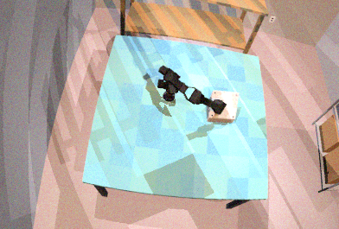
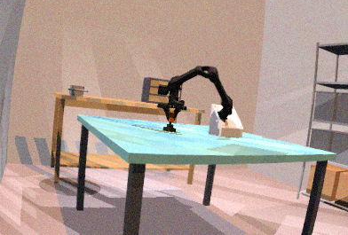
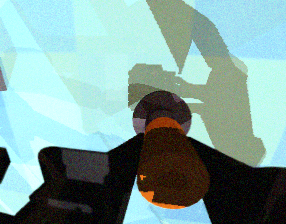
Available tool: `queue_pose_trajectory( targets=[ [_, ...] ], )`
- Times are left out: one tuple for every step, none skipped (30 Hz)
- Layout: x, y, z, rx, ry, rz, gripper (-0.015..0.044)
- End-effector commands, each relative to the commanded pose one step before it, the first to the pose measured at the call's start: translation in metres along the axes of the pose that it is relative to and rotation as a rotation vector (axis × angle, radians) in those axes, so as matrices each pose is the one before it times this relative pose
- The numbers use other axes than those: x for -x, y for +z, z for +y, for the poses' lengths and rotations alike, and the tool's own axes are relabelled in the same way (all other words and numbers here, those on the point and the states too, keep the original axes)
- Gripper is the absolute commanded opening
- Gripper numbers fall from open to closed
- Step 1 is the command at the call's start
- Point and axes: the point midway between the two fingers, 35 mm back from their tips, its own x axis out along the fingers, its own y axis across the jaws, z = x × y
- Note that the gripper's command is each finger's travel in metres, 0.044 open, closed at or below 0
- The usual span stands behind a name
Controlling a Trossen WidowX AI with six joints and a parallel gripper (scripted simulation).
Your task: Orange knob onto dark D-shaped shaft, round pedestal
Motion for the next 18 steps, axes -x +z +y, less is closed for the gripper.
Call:
queue_pose_trajectory(
  targets=[
    [-0.00013,0.00058,-0.00126,0.0103,-0.00352,-0.00246,0.0],
    [-0.00051,-0.00001,-0.00015,0.0,-0.00001,-0.00003,0.0],
    [0.0,0.0,0.0,0.0,0.0,0.0,0.0],
    [0.0,0.0,0.0,0.0,0.0,0.0,0.0],
    [0.0,0.0,0.0,0.0,0.0,0.0,0.0],
    [0.0,0.0,0.0,0.0,0.0,0.0,0.0],
    [0.0013,-0.00006,-0.00003,0.0,0.0,0.00007,0.0],
    [0.00119,-0.00007,-0.00012,0.0,0.0,0.00007,0.0],
    [0.00112,-0.00005,-0.00015,0.0,0.0,0.00006,0.0],
    [0.00054,0.00006,-0.00004,0.0,0.0,0.00002,0.0],
    [0.00053,0.00006,-0.00012,0.0,0.0,0.00002,0.0],
    [0.00041,-0.00002,-0.00022,0.0,-0.00001,0.00002,0.0],
    [0.00003,-0.00001,-0.00003,0.0092,0.0,0.0,0.0],
    [0.00004,-0.00002,-0.00005,0.0169,0.0,0.0,0.0],
    [0.00003,-0.00003,-0.00006,0.0284,0.0,0.0,0.0],
    [-0.00001,-0.00006,-0.00006,0.0323,0.0,0.0,0.0],
    [-0.00011,-0.0001,-0.00005,0.0386,0.0,0.0,0.0],
    [-0.00032,-0.00013,0.00002,0.0433,0.0,-0.00001,0.0]
  ],
)
